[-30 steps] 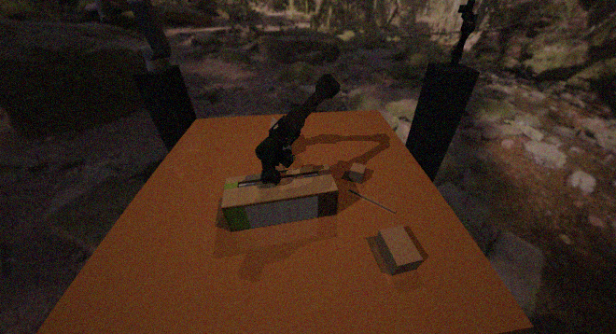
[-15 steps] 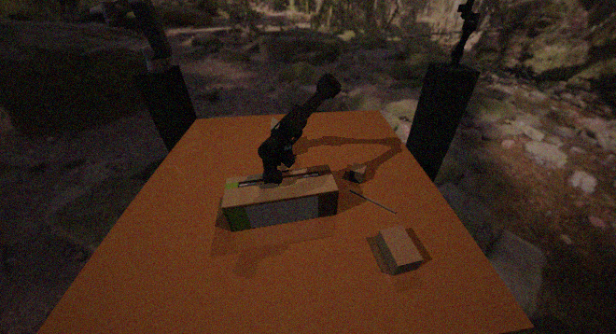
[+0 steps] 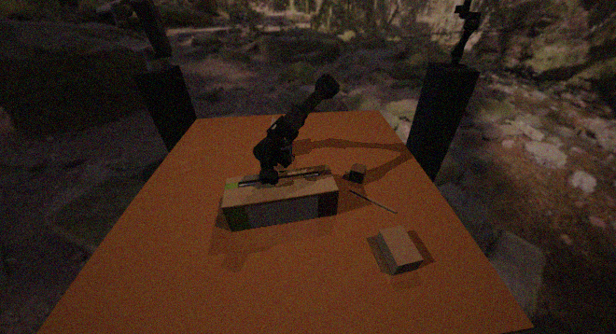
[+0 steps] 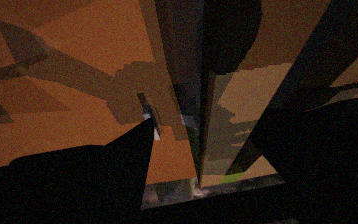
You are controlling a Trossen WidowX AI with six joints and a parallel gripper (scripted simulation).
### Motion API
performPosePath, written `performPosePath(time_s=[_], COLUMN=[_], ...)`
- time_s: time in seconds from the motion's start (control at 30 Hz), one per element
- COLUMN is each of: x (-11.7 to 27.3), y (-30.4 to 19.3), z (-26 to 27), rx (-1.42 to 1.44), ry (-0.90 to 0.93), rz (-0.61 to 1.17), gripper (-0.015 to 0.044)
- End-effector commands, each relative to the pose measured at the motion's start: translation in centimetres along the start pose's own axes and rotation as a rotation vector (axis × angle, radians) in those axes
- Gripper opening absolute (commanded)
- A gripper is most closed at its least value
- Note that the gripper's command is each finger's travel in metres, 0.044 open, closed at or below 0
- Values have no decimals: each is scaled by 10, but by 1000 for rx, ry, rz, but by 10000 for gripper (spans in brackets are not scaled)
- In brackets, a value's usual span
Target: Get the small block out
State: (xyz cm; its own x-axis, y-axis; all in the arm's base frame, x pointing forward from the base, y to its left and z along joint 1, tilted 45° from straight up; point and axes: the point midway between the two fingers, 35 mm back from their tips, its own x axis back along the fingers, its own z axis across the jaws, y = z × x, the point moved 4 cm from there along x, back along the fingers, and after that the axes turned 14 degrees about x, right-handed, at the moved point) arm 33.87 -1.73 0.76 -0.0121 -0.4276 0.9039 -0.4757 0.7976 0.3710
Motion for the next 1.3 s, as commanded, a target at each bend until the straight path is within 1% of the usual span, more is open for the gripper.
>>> performPosePath(time_s=[0.0, 1.27], x=[-1, -14], y=[-5, -40], z=[0, 9], rx=[5, 5], ry=[-1, -1], rz=[6, 8], gripper=[400, 400])
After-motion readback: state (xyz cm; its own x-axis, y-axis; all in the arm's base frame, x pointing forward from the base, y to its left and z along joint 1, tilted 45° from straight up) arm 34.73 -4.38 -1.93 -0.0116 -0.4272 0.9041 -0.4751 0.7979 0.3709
